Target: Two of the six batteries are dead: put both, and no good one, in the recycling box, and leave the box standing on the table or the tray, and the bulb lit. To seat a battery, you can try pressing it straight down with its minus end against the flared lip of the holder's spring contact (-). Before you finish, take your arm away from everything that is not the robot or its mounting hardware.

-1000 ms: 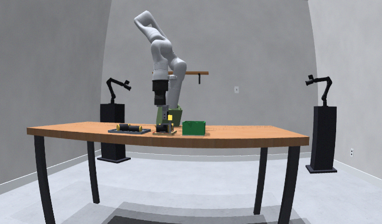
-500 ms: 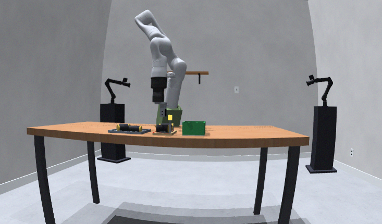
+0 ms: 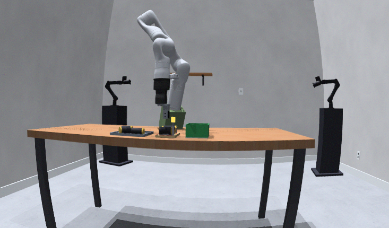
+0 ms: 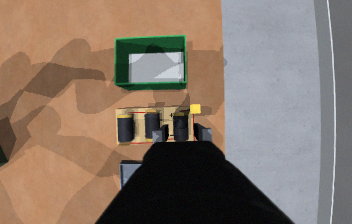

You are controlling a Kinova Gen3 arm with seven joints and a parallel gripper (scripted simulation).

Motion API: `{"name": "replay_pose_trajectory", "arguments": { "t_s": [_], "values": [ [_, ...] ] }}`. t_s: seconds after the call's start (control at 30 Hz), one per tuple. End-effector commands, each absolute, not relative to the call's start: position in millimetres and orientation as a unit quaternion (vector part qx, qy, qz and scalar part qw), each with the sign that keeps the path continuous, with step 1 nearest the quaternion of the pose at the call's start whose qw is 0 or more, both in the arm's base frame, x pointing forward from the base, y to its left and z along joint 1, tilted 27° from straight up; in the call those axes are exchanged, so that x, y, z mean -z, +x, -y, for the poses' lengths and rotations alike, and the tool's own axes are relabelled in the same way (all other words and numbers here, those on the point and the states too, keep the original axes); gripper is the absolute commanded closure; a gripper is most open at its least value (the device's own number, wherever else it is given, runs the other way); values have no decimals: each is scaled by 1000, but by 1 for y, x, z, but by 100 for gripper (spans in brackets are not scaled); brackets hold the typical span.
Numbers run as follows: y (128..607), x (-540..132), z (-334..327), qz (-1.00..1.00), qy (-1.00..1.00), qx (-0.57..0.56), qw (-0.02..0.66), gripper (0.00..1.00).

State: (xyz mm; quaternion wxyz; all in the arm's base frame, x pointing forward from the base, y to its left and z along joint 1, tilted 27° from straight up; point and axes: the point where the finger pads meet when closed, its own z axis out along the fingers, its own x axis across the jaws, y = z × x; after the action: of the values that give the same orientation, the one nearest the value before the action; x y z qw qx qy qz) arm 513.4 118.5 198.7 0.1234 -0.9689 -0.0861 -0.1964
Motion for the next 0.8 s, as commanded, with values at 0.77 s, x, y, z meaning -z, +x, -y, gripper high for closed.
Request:
{"name": "replay_pose_trajectory", "arguments": {
  "t_s": [0.77],
  "values": [
    [493, -250, -103, 86, -969, 197, 123, 10]
  ]
}}
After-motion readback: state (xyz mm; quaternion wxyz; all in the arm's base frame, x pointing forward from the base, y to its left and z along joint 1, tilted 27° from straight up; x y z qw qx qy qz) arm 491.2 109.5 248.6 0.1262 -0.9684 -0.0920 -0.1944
